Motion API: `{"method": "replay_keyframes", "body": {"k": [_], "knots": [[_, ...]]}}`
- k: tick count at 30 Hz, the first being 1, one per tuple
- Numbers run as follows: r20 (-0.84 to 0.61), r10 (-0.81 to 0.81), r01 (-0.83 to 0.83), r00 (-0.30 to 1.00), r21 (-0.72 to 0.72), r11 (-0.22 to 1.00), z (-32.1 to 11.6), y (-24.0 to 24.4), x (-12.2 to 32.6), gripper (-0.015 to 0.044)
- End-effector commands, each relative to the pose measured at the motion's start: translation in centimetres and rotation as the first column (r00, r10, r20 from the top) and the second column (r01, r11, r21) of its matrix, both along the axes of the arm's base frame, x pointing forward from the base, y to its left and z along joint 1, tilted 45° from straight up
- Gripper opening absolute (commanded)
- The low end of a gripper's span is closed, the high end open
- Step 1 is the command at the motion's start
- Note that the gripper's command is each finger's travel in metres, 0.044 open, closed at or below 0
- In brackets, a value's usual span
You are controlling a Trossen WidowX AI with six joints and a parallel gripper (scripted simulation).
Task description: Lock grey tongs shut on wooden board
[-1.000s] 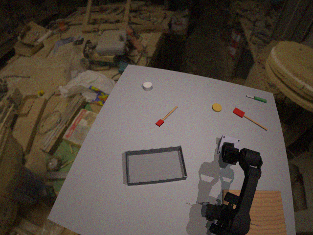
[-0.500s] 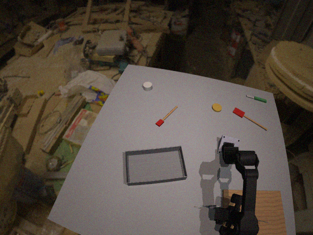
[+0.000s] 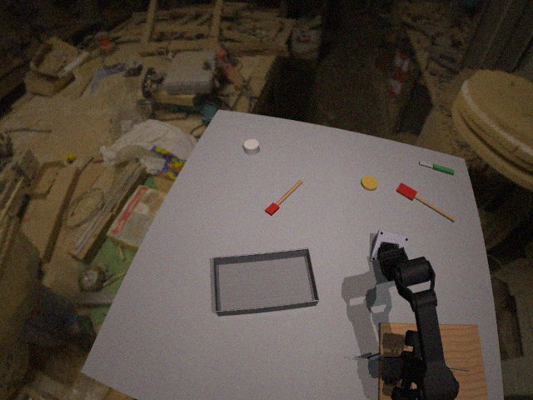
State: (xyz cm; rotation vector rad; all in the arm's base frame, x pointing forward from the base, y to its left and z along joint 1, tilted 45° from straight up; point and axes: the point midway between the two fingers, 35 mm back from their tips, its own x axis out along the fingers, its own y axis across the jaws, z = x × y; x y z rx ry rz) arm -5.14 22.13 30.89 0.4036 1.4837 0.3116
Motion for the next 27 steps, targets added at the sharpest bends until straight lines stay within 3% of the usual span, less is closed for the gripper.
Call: {"method": "replay_keyframes", "body": {"k": [1,27], "knots": [[0.026,0.024,-0.024,0.999,0.013,1.000,0.0,-0.1,-1.2,-0.0150],[0.138,0.169,-0.188,0.976,0.138,0.972,0.3,-2.0,-8.1,-0.0150]]}}
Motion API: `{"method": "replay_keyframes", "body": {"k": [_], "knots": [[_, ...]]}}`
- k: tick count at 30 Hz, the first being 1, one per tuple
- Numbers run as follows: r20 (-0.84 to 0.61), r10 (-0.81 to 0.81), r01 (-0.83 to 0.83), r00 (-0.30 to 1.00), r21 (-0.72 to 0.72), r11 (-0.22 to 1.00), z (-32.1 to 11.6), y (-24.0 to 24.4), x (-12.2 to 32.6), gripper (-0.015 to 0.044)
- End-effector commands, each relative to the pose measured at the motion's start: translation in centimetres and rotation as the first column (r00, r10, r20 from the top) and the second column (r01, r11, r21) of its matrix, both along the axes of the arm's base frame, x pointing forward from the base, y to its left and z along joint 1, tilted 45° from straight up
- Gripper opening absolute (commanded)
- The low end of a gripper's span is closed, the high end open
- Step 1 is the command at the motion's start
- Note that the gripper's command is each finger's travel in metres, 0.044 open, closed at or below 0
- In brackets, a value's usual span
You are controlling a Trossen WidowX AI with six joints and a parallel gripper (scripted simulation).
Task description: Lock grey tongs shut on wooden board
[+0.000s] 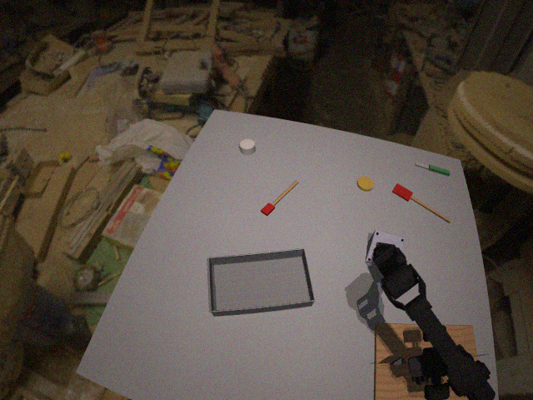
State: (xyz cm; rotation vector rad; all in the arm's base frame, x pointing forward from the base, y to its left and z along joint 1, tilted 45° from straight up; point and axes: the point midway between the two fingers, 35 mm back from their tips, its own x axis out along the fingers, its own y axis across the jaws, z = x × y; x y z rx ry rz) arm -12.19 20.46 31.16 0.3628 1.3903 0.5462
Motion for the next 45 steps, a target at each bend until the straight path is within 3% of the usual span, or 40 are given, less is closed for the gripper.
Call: {"method": "replay_keyframes", "body": {"k": [1,22,32,45], "knots": [[0.013,0.029,-0.030,0.999,0.033,0.999,0.1,-0.5,-1.3,-0.0150],[0.030,0.160,-0.163,0.987,0.198,0.967,1.1,-3.9,-6.7,-0.0150],[0.029,0.169,-0.171,0.985,0.209,0.963,1.2,-4.2,-7.0,-0.0150],[-0.031,0.236,-0.237,0.971,-0.022,0.971,-1.0,-4.1,-5.6,-0.0150]]}}
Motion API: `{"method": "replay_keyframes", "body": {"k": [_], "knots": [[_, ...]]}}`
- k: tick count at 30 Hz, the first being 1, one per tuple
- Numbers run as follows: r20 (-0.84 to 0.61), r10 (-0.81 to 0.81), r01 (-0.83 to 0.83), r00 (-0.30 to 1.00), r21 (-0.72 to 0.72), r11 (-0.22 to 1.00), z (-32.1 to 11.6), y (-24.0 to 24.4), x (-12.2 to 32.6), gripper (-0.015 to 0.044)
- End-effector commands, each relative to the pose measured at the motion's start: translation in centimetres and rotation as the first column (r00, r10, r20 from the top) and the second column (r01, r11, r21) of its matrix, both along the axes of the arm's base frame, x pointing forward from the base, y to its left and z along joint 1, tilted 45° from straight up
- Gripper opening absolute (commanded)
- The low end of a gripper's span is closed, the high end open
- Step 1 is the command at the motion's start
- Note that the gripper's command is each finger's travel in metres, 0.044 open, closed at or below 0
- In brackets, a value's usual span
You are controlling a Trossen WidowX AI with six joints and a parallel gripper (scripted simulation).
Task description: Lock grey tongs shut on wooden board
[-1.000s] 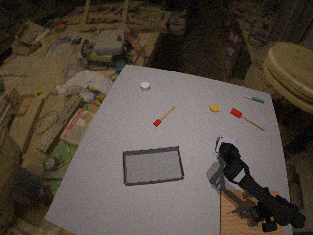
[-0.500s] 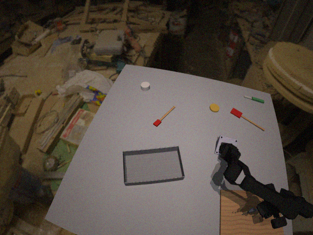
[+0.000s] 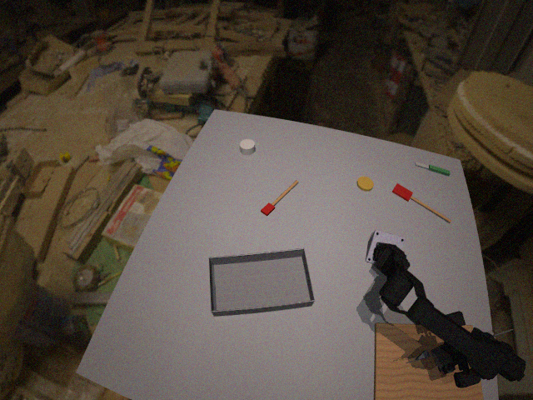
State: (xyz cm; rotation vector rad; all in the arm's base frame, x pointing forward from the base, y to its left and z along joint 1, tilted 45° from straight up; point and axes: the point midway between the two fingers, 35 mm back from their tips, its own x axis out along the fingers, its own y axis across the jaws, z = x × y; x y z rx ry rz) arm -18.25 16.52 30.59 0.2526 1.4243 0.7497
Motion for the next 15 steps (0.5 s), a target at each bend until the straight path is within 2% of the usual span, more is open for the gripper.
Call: {"method": "replay_keyframes", "body": {"k": [1,15], "knots": [[-0.030,0.037,-0.039,0.999,-0.093,0.995,-0.58,-0.22,0.54,-0.0150],[-0.197,0.157,-0.212,0.968,-0.304,0.929,-1.54,-0.93,1.20,-0.0150]]}}
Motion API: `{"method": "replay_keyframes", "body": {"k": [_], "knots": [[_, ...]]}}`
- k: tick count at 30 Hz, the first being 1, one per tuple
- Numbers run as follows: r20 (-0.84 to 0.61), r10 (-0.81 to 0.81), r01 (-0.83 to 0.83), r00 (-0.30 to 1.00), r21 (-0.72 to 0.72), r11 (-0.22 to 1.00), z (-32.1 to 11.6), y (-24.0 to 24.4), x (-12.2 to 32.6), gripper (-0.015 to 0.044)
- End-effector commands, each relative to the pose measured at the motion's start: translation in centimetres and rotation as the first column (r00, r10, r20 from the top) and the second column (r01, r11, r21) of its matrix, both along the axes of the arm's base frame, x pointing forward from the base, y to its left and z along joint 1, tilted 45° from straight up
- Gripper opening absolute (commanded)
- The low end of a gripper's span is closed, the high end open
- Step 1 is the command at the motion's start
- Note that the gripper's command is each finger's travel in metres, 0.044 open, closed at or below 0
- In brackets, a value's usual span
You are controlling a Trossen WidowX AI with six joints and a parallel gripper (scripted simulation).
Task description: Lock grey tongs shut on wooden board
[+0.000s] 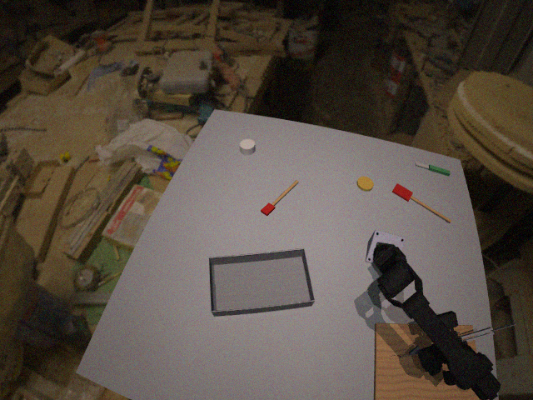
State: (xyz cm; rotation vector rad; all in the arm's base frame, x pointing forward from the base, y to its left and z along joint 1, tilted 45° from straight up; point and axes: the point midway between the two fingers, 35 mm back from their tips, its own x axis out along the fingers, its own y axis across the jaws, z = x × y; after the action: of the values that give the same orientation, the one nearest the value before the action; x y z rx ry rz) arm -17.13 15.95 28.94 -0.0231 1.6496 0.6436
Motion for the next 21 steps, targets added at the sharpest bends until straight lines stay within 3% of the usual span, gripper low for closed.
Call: {"method": "replay_keyframes", "body": {"k": [1,11,21], "knots": [[-0.076,0.055,-0.060,0.996,-0.057,0.997,0.1,-0.4,0.1,-0.0150],[-0.257,0.157,-0.191,0.954,-0.111,0.975,0.9,-0.8,0.1,-0.0150],[-0.450,0.259,-0.318,0.855,-0.060,0.946,2.7,-1.1,0.0,-0.0150]]}}
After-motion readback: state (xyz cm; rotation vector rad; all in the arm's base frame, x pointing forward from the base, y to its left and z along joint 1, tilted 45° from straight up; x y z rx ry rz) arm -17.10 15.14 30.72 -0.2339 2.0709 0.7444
